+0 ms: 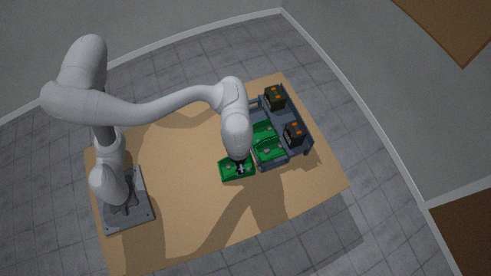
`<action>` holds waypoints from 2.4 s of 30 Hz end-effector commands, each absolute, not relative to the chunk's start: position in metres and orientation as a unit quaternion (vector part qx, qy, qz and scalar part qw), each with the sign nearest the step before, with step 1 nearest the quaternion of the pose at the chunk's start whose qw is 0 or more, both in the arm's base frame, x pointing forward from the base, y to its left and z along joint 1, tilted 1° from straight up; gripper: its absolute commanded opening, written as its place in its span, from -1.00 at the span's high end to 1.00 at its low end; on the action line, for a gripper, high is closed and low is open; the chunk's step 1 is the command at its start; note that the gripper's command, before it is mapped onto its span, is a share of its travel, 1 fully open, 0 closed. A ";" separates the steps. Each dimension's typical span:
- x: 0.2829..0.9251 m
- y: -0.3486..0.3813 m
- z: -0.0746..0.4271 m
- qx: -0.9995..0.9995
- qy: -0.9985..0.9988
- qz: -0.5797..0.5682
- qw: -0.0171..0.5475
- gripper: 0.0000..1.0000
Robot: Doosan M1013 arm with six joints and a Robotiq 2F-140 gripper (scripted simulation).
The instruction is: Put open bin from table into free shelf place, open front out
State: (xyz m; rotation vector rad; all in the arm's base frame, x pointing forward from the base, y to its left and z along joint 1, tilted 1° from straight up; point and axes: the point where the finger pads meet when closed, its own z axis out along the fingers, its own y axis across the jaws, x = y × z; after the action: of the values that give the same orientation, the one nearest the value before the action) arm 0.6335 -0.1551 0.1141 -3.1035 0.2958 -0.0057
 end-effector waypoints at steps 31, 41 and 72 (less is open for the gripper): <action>0.634 -0.155 0.094 -0.995 0.095 -0.002 0.012 0.69; 0.634 -0.155 0.094 -0.995 0.095 -0.002 0.012 0.69; 0.634 -0.155 0.093 -0.995 0.095 -0.002 0.012 0.69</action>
State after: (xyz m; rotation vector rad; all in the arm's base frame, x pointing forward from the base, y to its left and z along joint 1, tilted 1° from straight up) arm 0.6337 -0.1546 0.0931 -3.1035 0.2958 -0.0058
